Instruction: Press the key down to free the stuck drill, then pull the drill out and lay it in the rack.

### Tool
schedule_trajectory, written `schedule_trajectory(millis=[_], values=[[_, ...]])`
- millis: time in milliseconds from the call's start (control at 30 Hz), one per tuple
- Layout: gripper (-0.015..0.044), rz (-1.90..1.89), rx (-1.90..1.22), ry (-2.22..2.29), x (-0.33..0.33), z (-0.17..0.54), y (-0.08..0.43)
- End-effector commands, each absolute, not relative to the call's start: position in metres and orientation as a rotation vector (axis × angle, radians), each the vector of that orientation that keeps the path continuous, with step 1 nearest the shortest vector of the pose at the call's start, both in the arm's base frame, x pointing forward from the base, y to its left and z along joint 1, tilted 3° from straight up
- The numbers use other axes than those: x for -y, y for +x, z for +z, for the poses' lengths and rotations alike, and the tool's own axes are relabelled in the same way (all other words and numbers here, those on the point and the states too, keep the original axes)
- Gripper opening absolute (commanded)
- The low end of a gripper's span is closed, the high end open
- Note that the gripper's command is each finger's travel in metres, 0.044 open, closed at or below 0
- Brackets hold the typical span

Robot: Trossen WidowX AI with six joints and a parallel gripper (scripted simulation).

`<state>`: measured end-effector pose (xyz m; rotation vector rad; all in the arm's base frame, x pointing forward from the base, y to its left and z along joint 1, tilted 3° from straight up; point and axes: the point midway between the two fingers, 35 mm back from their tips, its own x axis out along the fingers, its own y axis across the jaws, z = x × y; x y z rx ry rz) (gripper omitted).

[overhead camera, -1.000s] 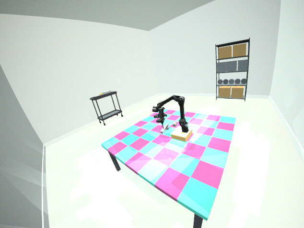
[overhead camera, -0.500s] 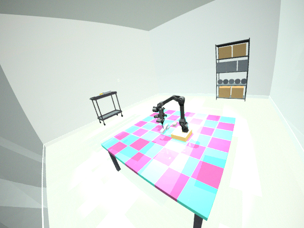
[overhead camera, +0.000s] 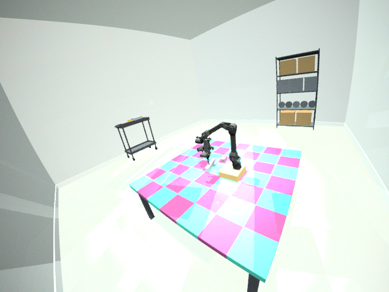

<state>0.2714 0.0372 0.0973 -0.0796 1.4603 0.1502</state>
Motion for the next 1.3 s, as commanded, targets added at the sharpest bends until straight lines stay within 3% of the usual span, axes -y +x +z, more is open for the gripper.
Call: schedule_trajectory(millis=[0, 567, 900, 1100, 1267], values=[[0.0000, 0.148, -1.513, -0.087, -0.035, 0.074, 0.267], [0.0000, 0.148, -1.513, -0.087, -0.035, 0.068, 0.269], [0.0263, 0.148, -1.513, -0.087, -0.035, 0.147, 0.272], [0.0420, 0.278, -1.489, -0.225, -0.020, 0.131, 0.282], [0.0440, 0.544, -1.433, -0.519, 0.014, 0.112, 0.295]])
